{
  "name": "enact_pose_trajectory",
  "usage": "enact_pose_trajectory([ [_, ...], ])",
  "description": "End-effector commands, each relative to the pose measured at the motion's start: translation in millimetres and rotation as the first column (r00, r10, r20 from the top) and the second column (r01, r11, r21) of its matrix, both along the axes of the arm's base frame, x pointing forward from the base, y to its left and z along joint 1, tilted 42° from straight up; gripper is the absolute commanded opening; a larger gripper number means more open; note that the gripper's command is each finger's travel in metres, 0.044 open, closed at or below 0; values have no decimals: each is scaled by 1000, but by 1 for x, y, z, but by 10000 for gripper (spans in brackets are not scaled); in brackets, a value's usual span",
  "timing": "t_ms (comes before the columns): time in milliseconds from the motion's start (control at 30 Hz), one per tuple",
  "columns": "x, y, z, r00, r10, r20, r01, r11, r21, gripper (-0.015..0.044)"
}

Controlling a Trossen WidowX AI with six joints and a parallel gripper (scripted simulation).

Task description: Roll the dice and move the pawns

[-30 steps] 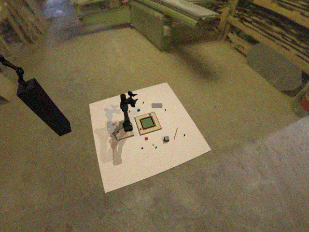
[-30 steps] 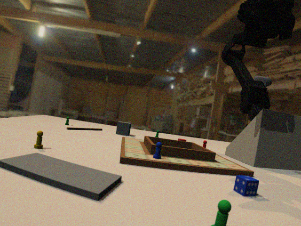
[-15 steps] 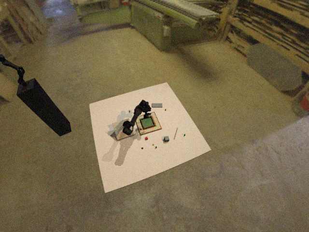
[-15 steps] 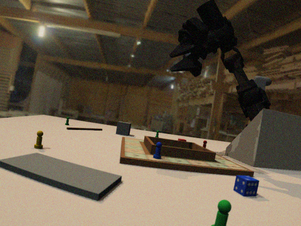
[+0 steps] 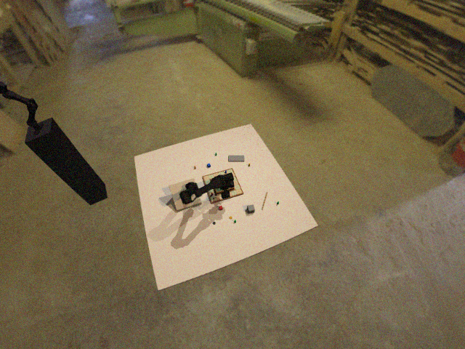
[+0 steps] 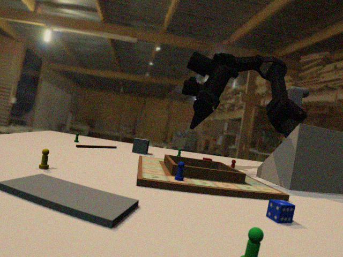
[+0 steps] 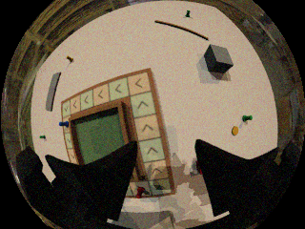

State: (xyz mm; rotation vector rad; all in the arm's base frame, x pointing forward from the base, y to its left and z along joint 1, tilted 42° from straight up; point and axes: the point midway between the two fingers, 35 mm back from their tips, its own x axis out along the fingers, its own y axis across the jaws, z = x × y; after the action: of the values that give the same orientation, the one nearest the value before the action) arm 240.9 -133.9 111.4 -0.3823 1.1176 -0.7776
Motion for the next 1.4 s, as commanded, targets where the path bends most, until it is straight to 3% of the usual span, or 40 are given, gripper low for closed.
enact_pose_trajectory([
  [0, -37, -38, 4, 984, -30, -176, 33, 999, 14, 275],
  [233, -97, -73, 4, 919, -42, -393, 79, 994, 79, 275],
  [1367, -100, -103, -29, 918, -43, -394, 80, 994, 77, 275],
])
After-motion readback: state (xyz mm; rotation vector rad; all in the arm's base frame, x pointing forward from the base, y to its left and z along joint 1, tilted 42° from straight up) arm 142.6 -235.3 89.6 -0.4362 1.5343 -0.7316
